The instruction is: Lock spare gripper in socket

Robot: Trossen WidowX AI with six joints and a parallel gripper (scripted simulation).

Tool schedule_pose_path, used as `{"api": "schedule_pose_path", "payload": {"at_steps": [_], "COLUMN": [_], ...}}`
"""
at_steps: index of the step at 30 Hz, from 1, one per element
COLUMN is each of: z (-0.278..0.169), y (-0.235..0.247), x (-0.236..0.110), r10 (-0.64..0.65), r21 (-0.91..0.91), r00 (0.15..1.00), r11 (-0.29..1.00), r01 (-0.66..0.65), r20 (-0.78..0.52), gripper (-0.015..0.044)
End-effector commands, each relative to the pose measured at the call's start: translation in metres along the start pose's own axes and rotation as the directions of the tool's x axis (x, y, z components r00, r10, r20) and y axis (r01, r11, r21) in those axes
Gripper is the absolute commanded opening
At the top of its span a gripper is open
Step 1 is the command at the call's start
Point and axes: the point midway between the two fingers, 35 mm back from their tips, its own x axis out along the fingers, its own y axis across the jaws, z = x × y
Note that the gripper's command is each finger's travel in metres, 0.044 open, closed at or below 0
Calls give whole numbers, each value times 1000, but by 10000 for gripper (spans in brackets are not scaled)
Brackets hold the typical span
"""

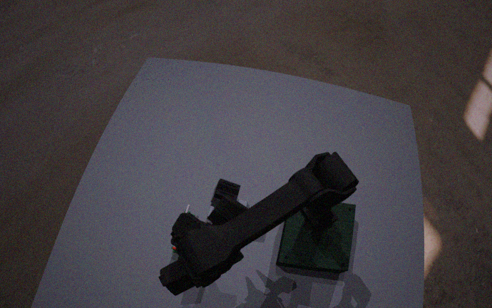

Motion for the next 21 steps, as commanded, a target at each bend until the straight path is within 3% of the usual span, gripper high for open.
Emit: {"api": "schedule_pose_path", "payload": {"at_steps": [1, 11, 21], "z": [30, 55, 75], "y": [28, 43, 52], "x": [28, 53, 80], "r10": [34, 78, 134], "r21": [-623, -893, -945], "r00": [987, 966, 939], "r11": [772, 369, -136], "r01": [-126, -258, -299], "r20": [-158, -247, -316], "gripper": [180, 180, 180]}}
